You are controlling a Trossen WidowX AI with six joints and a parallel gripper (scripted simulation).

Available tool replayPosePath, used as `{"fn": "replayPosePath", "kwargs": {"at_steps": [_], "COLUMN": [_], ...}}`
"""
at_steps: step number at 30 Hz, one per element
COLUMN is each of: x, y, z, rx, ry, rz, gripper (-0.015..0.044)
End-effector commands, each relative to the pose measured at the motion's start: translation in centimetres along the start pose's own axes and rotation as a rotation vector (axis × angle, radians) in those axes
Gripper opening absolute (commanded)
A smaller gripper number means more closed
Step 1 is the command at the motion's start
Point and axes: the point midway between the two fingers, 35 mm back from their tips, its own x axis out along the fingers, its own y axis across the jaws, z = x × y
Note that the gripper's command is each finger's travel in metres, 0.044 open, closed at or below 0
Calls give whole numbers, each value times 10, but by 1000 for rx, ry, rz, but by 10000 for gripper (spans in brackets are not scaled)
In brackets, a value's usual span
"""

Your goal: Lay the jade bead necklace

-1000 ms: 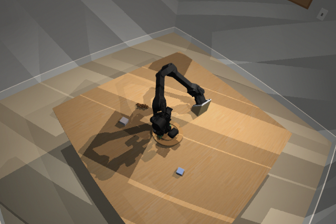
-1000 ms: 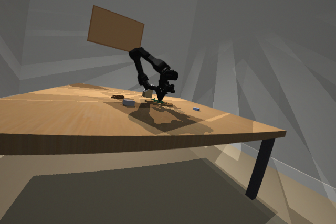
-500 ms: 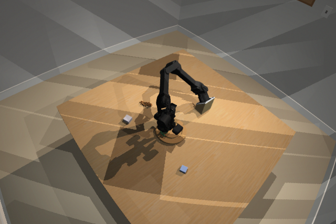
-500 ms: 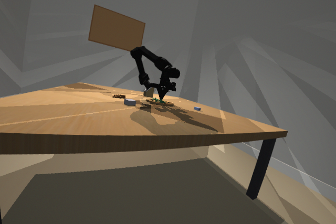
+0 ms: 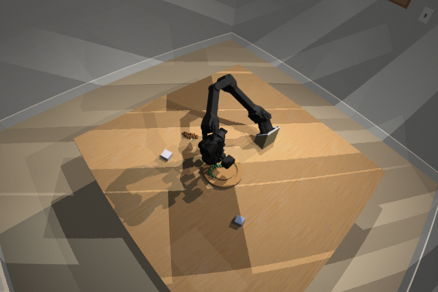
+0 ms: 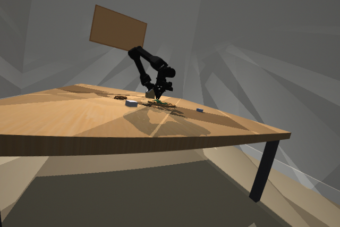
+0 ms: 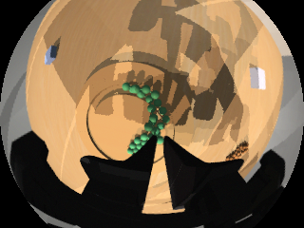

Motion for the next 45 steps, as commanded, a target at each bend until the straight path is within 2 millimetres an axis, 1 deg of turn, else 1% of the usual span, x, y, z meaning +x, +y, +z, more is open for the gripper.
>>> {"fn": "replayPosePath", "kwargs": {"at_steps": [1,4,13,24,25,36,40,41,45], "x": [0,0,0,17,6,6,1,5,0], "y": [-13,-17,-17,-17,-16,-16,-17,-16,-16], "z": [-10,-13,-13,-13,-8,-8,-11,-9,-9], "rx": [-5,-5,-5,-5,5,5,-3,-3,-5], "ry": [-1,-1,-1,-1,-18,-18,-5,-10,-1], "rz": [-7,-8,-8,-8,-1,-1,-6,-3,-8], "gripper": [0,0,0,0,26,315,420,440,440]}}
